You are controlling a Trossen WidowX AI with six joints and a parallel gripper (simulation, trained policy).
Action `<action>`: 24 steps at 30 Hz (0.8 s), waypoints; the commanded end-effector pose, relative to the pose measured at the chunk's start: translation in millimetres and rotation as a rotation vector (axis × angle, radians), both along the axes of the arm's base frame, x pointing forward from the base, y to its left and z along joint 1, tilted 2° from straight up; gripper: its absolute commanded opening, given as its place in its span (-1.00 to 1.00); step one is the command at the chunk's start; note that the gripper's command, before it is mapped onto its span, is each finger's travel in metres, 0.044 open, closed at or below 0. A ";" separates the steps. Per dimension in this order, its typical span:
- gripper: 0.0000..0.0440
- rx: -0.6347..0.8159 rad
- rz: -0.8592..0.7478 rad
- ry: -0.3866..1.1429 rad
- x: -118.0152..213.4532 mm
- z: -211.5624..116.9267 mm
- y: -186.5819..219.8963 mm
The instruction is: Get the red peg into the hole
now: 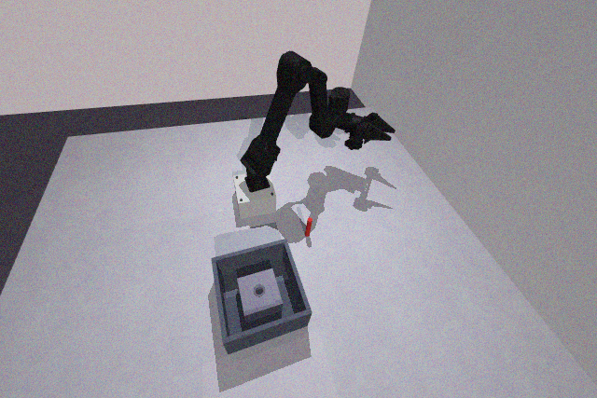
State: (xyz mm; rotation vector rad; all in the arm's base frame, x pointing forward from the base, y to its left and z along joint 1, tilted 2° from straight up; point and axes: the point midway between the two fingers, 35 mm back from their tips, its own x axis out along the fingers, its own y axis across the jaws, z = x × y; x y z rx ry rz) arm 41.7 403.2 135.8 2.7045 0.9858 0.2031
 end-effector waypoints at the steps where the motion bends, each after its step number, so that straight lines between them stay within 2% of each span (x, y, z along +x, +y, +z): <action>1: 0.87 -0.029 0.003 -0.019 0.9 0.2 2.6; 4: 1.00 -0.117 0.013 -0.075 5.8 1.9 10.4; 14: 1.00 -0.421 0.044 -0.239 30.9 14.2 33.5; 24: 1.00 -0.741 0.083 -0.363 70.6 31.6 39.4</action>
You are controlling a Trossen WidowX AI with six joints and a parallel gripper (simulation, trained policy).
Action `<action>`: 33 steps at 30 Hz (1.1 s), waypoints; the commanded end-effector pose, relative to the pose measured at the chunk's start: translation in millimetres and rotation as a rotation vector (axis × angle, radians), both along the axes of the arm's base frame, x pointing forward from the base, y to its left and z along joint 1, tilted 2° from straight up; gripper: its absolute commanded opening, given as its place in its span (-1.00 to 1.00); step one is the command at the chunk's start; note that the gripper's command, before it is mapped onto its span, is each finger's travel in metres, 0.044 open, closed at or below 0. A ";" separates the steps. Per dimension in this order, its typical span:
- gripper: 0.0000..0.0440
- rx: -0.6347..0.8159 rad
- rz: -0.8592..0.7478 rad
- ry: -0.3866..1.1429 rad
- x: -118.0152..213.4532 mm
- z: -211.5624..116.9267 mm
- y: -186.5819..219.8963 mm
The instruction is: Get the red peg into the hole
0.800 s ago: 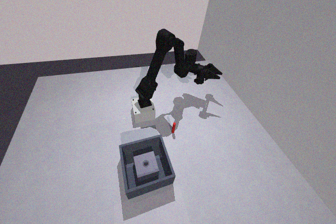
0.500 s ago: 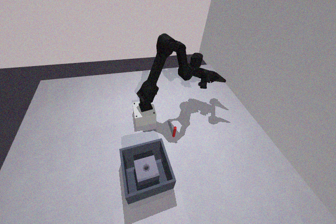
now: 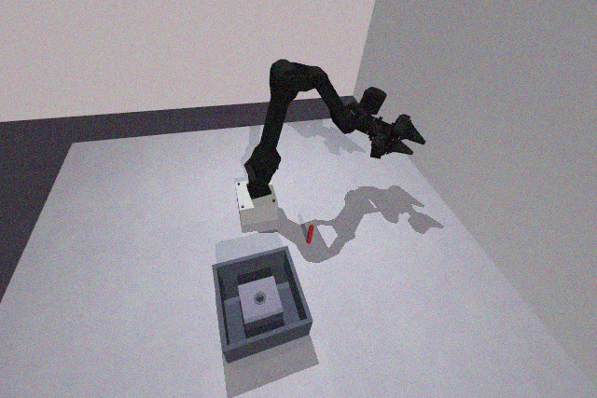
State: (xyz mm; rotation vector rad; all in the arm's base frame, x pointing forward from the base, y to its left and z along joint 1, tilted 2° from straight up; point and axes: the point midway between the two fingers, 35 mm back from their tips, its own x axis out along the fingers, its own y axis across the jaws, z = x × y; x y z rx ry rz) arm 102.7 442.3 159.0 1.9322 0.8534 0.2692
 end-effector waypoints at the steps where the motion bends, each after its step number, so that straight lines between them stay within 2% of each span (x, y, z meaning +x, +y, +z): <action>1: 1.00 -0.084 0.007 -0.031 14.4 10.3 -0.5; 8: 1.00 -0.318 0.029 -0.083 48.9 25.1 -15.1; 15: 1.00 -0.555 0.064 -0.106 83.4 41.1 -47.4; 24: 1.00 -0.839 0.137 -0.077 118.6 61.8 -117.9; 33: 1.00 -1.015 0.217 0.021 130.4 72.1 -193.4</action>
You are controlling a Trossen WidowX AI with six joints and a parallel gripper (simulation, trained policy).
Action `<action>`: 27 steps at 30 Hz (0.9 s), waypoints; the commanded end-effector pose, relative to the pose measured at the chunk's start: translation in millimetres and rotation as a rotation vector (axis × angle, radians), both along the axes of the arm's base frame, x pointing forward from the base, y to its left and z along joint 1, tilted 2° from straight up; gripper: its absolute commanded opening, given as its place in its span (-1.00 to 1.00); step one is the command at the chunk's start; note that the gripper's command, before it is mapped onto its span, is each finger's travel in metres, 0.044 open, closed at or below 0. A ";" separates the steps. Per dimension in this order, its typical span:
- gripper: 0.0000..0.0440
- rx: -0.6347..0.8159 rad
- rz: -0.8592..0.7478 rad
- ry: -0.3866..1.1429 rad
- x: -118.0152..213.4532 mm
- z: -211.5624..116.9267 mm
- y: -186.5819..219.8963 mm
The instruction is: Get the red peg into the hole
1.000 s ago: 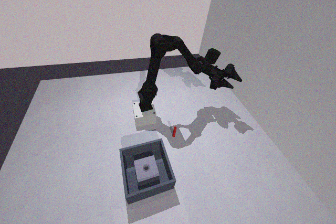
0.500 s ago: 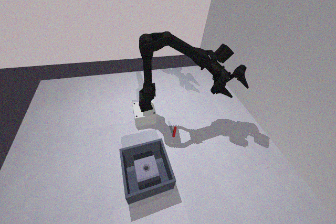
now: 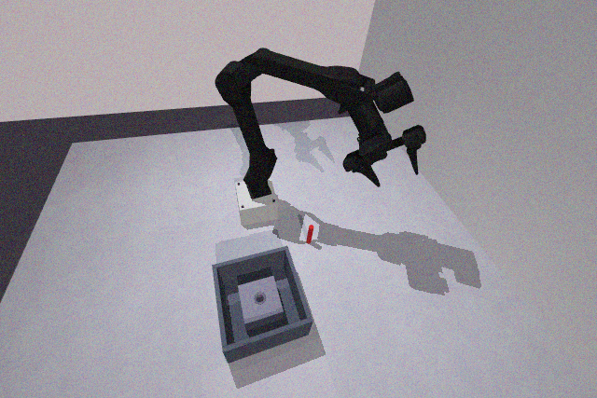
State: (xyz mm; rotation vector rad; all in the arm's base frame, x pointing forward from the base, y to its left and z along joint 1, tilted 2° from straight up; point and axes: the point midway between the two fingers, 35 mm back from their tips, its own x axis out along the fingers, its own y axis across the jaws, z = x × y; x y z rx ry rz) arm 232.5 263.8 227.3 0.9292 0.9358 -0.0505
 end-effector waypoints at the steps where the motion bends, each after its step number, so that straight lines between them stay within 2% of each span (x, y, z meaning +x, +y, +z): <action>1: 1.00 -0.044 0.008 0.040 0.6 3.6 -22.5; 7: 1.00 -0.141 -0.002 0.163 -3.6 -7.0 -64.3; 14: 1.00 -0.257 -0.026 0.354 -16.0 -38.0 -103.3; 27: 1.00 -0.425 -0.060 0.651 -40.0 -96.0 -141.8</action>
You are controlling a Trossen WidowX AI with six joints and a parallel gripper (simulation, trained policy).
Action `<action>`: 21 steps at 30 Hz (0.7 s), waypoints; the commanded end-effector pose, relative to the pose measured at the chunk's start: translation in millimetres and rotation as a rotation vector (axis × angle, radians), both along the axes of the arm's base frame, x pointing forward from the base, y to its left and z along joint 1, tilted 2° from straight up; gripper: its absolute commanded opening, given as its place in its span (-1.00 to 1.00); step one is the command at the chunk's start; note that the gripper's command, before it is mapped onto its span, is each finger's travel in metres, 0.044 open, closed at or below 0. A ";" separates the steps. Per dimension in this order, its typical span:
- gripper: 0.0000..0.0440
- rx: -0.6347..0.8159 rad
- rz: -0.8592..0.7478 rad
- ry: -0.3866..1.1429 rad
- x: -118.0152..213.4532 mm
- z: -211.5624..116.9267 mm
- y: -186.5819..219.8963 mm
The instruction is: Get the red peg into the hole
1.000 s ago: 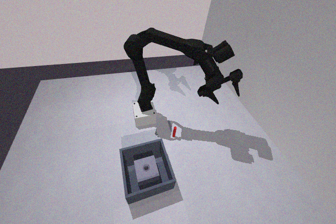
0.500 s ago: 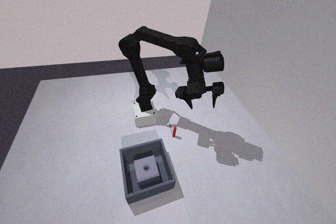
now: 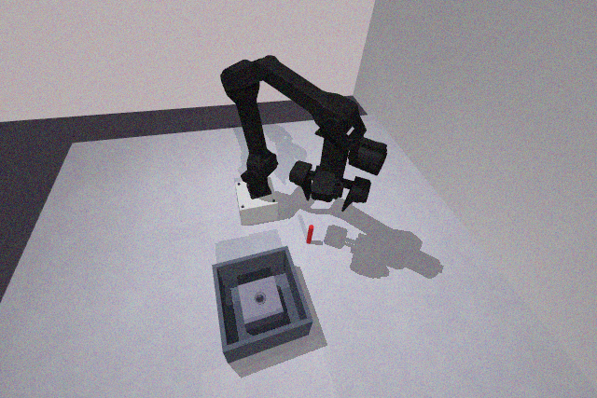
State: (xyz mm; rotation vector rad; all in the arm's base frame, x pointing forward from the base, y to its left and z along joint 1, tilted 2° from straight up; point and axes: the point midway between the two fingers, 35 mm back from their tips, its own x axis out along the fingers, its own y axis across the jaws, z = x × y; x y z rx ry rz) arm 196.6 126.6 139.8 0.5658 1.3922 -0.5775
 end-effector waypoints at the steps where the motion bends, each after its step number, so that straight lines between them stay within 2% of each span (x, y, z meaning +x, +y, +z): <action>1: 1.00 -0.032 -0.004 0.061 -5.3 -12.1 -6.2; 10: 1.00 -0.102 -0.018 0.175 -12.1 -41.5 -15.8; 21: 1.00 -0.150 -0.026 0.231 -11.9 -74.9 -19.8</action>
